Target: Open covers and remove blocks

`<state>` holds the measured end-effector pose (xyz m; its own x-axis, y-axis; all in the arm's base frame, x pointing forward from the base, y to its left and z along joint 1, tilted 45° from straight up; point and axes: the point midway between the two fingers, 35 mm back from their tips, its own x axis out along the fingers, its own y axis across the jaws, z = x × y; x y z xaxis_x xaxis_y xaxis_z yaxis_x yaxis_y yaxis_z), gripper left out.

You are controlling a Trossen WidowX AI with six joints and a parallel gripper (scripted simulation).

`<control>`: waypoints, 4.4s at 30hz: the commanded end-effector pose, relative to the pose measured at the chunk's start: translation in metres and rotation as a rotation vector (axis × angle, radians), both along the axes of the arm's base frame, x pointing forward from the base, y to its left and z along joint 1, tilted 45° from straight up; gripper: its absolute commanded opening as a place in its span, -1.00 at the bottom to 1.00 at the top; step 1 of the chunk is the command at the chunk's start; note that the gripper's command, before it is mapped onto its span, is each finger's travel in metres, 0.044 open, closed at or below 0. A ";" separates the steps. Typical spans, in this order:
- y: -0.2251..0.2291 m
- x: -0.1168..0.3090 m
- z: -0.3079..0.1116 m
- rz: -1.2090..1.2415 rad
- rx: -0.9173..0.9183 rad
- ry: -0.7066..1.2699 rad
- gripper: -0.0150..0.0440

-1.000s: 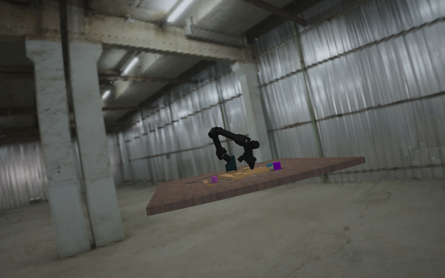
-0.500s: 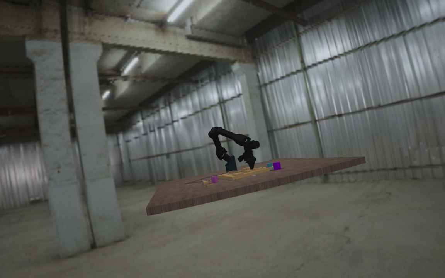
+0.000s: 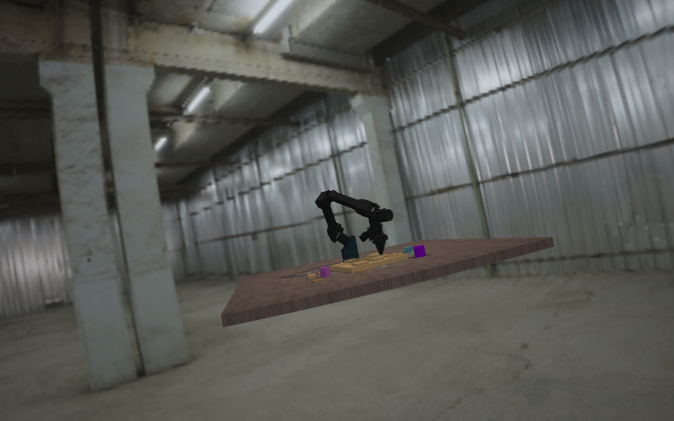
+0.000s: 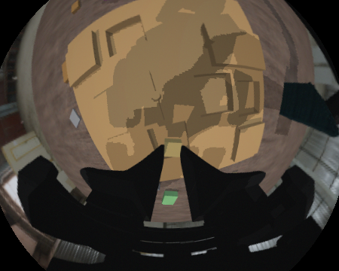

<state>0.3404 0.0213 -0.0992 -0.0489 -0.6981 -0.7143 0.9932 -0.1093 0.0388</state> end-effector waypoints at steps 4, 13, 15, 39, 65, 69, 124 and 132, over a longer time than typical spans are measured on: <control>0.009 0.003 0.009 0.002 0.007 -0.012 -0.22; 0.018 0.003 0.018 0.003 0.006 -0.011 -0.22; 0.019 0.003 0.019 0.003 0.006 -0.011 -0.22; 0.053 0.005 0.055 0.003 0.009 -0.011 -0.22; -0.016 0.015 0.128 0.010 0.042 -0.009 -0.22; -0.028 0.014 0.140 0.011 0.044 -0.009 -0.22; -0.167 -0.072 0.272 0.004 -0.004 -0.006 -0.22; -0.173 -0.078 0.275 0.003 -0.009 -0.005 -0.22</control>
<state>0.2644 -0.1495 0.1756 -0.0459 -0.7016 -0.7111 0.9930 -0.1095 0.0439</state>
